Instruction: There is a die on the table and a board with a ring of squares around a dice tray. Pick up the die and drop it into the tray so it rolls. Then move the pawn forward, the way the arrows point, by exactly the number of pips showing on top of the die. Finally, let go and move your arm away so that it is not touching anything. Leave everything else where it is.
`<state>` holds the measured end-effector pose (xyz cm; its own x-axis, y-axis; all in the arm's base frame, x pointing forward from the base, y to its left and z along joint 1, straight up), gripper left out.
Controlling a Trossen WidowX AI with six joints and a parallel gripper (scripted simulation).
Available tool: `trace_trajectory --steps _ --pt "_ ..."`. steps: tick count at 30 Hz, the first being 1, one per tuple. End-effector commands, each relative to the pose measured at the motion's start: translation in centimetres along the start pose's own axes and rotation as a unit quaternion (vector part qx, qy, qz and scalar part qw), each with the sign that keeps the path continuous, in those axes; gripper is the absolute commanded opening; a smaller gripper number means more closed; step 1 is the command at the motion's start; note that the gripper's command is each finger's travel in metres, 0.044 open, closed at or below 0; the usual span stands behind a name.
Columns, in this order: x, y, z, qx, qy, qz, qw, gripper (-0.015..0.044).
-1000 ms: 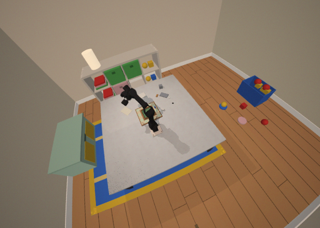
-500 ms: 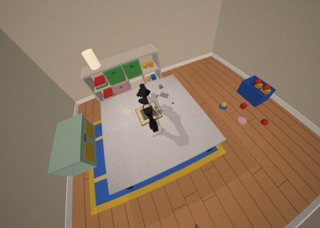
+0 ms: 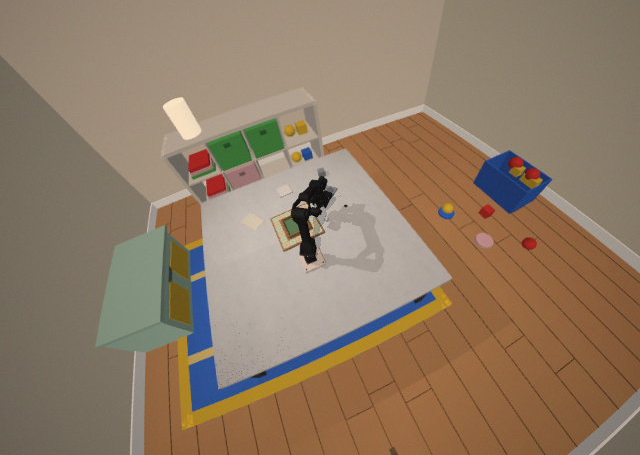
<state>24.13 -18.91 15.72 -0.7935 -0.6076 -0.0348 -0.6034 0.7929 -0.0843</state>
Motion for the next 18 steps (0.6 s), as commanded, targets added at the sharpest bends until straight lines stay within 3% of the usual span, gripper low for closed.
trace_trajectory --steps 1,18 --pt "2.2 0.1 1.5 -0.029 0.013 -0.007 0.999 0.0275" --pt "2.4 0.6 3.1 -0.029 0.013 -0.007 0.999 0.0275"
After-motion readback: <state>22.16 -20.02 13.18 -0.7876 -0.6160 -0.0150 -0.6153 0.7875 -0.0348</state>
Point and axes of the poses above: the point midway between the two fingers, 35 mm back from their tips, its own z axis out along the fingers, its own y axis across the jaws, x = y × z, the point moved 6 cm from there along -z, back along the fingers, and after that the axes turned 3 degrees about -z, right-handed, at the moved point
